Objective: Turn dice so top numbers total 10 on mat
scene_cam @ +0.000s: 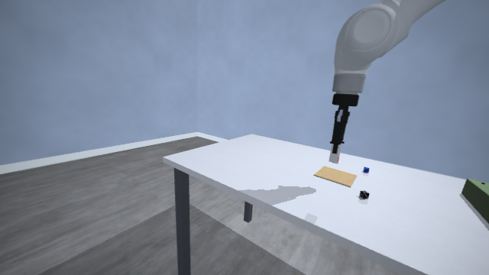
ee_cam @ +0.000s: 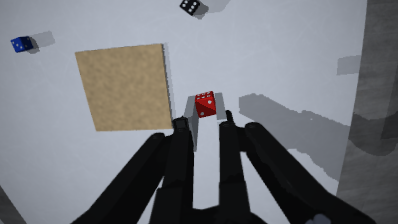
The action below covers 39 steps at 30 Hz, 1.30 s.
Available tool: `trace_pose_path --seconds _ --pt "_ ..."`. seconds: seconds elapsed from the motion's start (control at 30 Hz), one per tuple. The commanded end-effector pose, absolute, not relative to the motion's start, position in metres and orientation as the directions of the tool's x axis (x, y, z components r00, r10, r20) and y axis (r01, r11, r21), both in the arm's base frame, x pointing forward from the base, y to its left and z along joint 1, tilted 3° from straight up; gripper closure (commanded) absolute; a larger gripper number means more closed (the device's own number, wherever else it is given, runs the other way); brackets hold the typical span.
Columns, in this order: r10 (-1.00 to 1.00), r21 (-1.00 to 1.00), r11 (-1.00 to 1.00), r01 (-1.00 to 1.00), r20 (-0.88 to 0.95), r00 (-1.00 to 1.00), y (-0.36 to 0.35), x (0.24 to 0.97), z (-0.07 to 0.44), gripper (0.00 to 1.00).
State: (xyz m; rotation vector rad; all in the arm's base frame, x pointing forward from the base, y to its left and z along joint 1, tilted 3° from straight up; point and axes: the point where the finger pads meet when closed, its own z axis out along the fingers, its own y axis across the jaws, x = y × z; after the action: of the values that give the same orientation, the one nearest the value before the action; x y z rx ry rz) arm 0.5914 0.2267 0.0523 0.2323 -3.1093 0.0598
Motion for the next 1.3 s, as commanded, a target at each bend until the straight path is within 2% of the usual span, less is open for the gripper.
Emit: trace_pose_path --seconds 0.0,0.27,0.57,0.7,1.27 --pt "-0.148 -0.036 0.988 -0.149 0.026 -0.989 0.227 0.591 0.053 0.91" --pt "-0.343 -0.031 0.939 -0.343 0.033 -0.939 0.23 0.596 0.043 0.91" --pt "-0.347 -0.03 0.938 -0.346 -0.04 -0.937 0.229 0.594 0.042 0.91" --pt "-0.346 -0.03 0.937 -0.348 -0.225 -0.911 0.228 0.59 0.042 0.91" --pt "-0.292 -0.031 0.936 -0.352 -0.626 -0.723 0.224 0.58 0.036 0.91"
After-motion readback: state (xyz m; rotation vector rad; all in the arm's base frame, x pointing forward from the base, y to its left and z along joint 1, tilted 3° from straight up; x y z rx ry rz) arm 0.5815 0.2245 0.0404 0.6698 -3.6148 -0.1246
